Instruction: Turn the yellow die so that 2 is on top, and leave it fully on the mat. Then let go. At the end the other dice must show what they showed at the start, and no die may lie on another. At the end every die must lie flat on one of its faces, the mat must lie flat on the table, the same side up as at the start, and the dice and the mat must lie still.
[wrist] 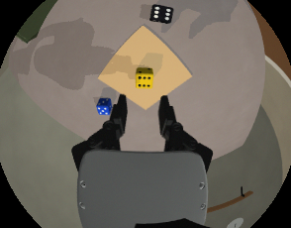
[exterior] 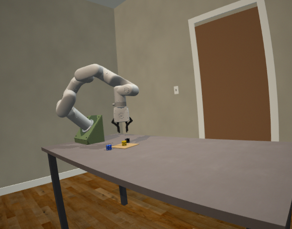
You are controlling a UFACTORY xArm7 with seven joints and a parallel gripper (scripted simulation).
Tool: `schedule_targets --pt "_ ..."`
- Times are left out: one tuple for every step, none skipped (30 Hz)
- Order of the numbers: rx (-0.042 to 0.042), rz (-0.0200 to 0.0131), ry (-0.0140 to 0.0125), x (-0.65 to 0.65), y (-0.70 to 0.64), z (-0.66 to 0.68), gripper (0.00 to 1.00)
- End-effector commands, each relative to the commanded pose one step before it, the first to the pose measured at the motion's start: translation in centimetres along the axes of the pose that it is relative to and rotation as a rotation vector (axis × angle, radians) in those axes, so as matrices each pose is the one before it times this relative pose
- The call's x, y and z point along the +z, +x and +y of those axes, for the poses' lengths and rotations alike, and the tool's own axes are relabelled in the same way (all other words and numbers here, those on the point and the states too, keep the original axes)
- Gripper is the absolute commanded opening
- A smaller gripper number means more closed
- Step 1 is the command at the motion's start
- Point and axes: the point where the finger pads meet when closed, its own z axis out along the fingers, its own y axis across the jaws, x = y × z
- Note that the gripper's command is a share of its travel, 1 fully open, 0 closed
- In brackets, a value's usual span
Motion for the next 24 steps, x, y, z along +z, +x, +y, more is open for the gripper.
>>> schedule_targets --pt "-0.00022 -0.00125 -0.00365 -0.066 -0.030 0.108 0.47" --pt "0.00000 0.00000 -0.00001 0.051 0.000 0.000 0.47" --pt "0.00000 0.00000 -0.00001 0.059 0.000 0.000 0.47" --pt "0.00000 0.00000 -0.00001 0.066 0.000 0.000 0.47" --pt "0.00000 0.00000 -0.00002 0.074 0.000 -0.001 0.47" --pt "0.00000 0.00000 -0.00001 0.083 0.000 0.000 0.47" --pt "0.00000 0.00000 0.00000 0.092 0.000 0.000 0.47" --pt "0.00000 0.00000 0.00000 0.100 0.000 0.000 0.47" --pt "0.00000 0.00000 0.00000 0.107 0.000 -0.001 0.47" --pt "0.00000 0.00000 0.00000 0.114 0.000 -0.001 0.47" --pt "0.00000 0.00000 0.00000 0.121 0.000 0.000 0.47" --pt "0.00000 0.00000 0.00000 0.128 0.000 0.000 0.47" --pt "0.00000 0.00000 0.00000 0.134 0.000 -0.001 0.47" --pt "0.00000 0.00000 0.00000 0.139 0.000 -0.001 0.47" --pt "0.00000 0.00000 0.00000 0.145 0.000 0.000 0.47" --pt "0.00000 0.00000 0.00000 0.000 0.000 0.000 0.47" --pt "0.00000 0.00000 0.00000 0.000 0.000 0.000 0.47" --pt "0.00000 0.00000 0.00000 0.149 0.000 -0.001 0.47" --pt "0.00000 0.00000 0.00000 0.153 0.001 -0.001 0.47" --pt "0.00000 0.00000 0.00000 0.157 0.000 0.000 0.47" --pt "0.00000 0.00000 0.00000 0.159 0.000 -0.001 0.47" --pt "0.00000 0.00000 0.00000 0.160 0.001 -0.001 0.47" --pt "0.00000 0.00000 0.00000 0.163 0.000 0.000 0.47" --pt "0.00000 0.00000 0.00000 0.163 0.000 -0.001 0.47"
